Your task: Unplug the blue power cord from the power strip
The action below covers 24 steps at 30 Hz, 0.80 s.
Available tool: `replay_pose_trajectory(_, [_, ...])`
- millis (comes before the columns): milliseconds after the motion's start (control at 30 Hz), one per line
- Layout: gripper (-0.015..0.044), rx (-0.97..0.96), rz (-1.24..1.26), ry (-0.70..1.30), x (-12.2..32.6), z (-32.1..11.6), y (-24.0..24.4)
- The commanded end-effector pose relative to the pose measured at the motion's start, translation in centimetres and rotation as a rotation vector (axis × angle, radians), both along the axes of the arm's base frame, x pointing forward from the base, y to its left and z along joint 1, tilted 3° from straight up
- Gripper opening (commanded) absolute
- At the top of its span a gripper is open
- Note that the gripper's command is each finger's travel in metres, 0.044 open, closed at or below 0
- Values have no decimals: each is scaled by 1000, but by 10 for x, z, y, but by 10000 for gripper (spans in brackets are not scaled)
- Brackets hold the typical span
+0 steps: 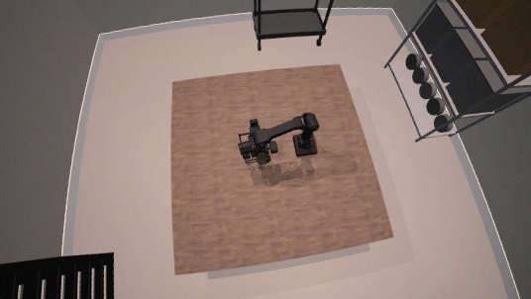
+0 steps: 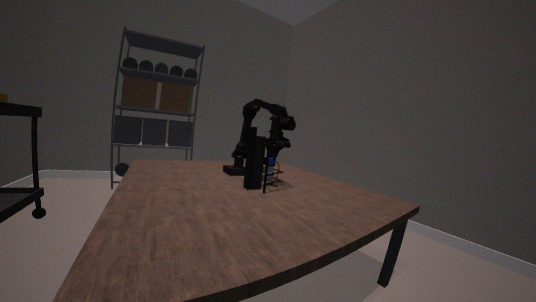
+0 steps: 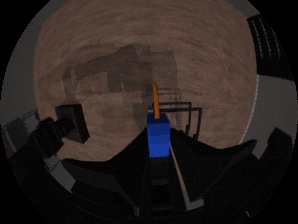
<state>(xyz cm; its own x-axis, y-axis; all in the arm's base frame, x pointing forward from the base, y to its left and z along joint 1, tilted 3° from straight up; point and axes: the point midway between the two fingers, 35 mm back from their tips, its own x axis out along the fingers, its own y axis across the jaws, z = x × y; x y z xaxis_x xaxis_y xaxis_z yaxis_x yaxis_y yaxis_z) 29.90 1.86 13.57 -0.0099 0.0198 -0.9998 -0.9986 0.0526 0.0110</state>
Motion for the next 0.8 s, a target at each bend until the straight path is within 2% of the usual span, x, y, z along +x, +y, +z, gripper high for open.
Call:
replay_pose_trajectory(0, [0,21,10,-7,2,2,14])
replay_pose_trajectory(700, [0,24,12,-6,1,5,48])
replay_pose_trajectory(767, [53,24,12,-6,0,4,42])
